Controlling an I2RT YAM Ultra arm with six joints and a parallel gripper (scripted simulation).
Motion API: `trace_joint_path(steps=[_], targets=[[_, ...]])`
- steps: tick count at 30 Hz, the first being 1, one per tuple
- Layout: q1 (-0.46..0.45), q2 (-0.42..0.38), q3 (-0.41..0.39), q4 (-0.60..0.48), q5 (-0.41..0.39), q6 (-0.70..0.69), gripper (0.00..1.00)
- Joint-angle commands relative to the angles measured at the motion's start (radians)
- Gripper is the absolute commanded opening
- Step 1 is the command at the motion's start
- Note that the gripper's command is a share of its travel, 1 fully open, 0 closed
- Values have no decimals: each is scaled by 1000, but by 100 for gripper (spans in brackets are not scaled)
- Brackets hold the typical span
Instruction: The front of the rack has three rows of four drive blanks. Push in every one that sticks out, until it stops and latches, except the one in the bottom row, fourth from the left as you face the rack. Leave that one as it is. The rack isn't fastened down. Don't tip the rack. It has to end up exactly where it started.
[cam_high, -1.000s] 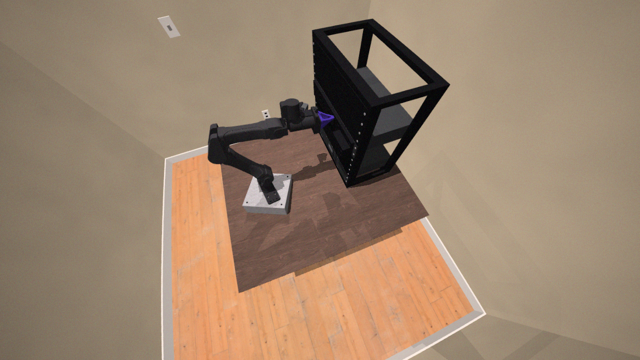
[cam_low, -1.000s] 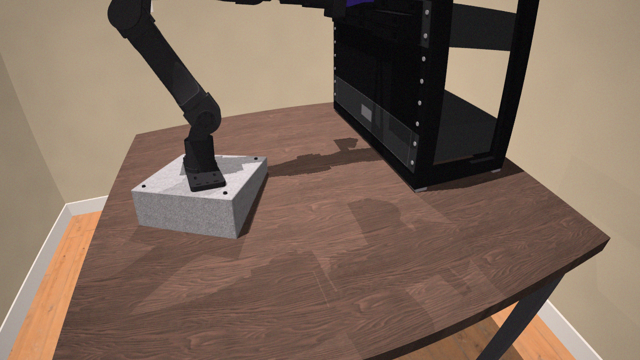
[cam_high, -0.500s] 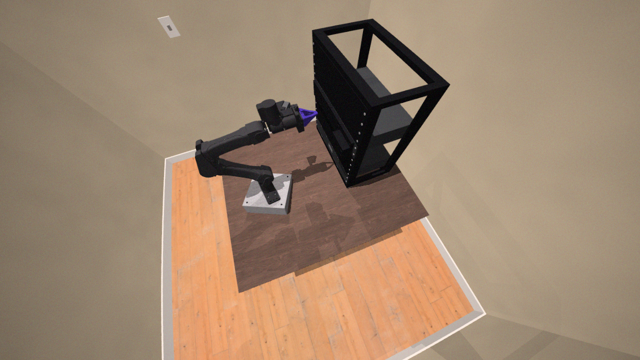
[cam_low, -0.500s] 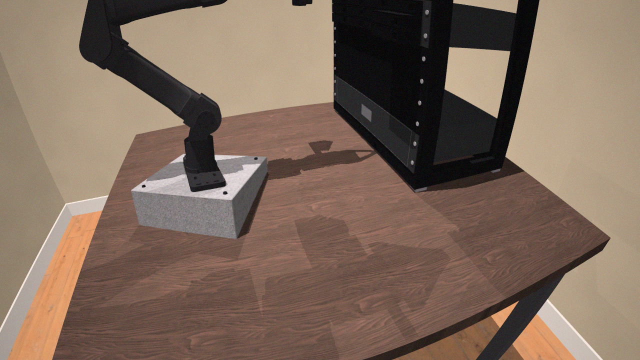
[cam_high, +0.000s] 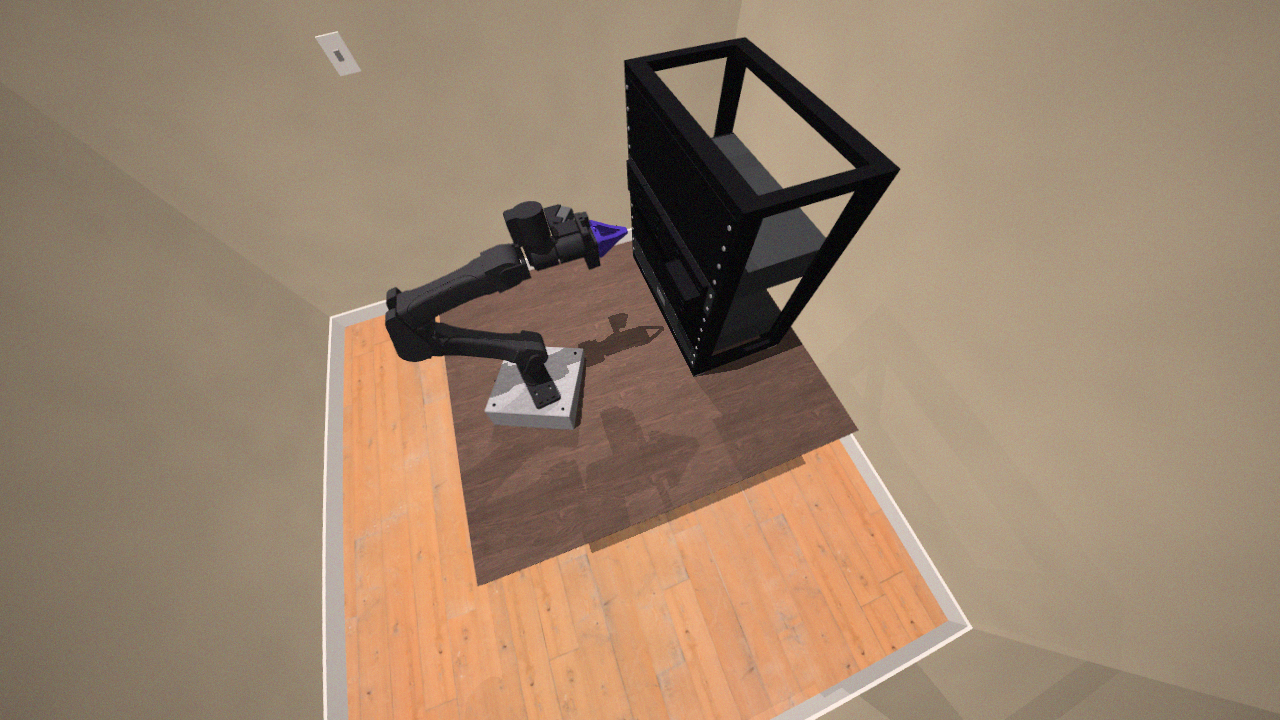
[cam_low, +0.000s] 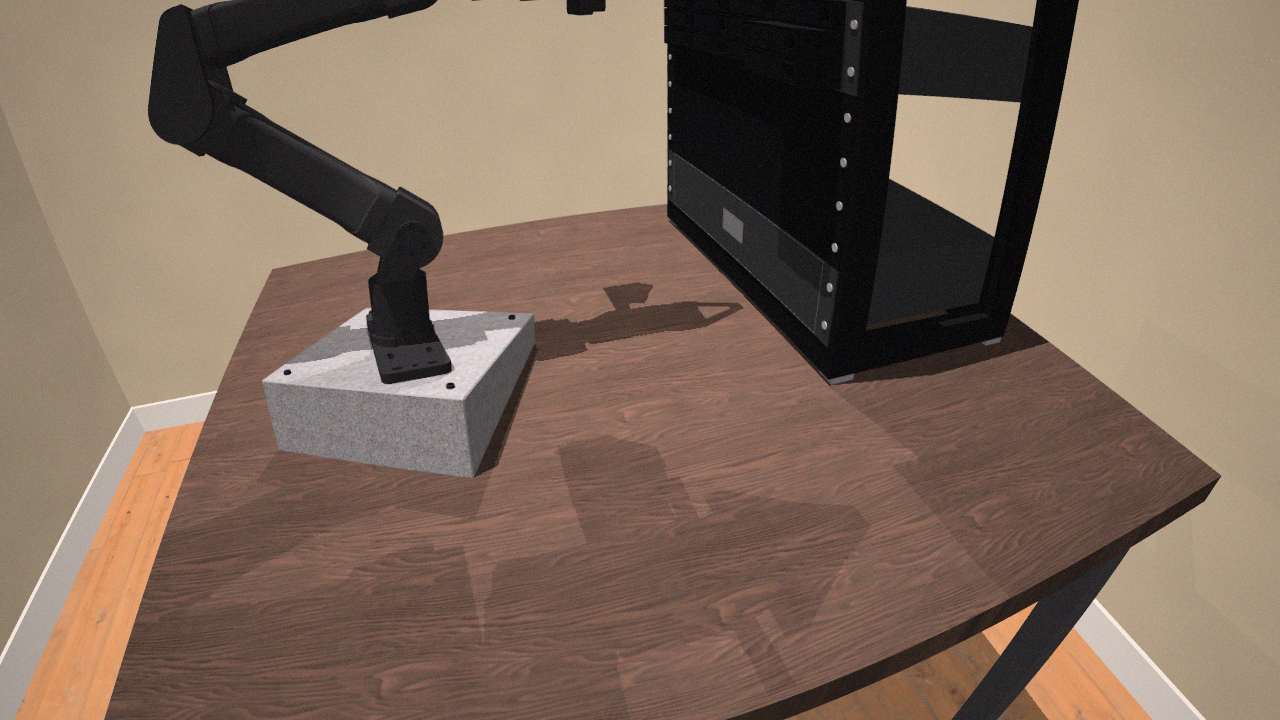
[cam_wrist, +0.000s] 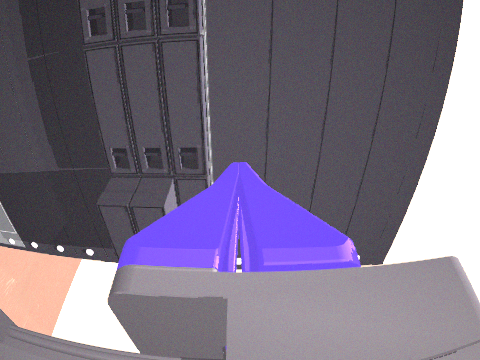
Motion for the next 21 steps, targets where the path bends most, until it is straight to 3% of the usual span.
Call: trace_joint_path(steps=[1,10,21], targets=[[-23,-25,-19,6,-14,4,0],[-104,-41,-53,34,-92,11,0],[-365,-71,-158,108,-342,28,0]])
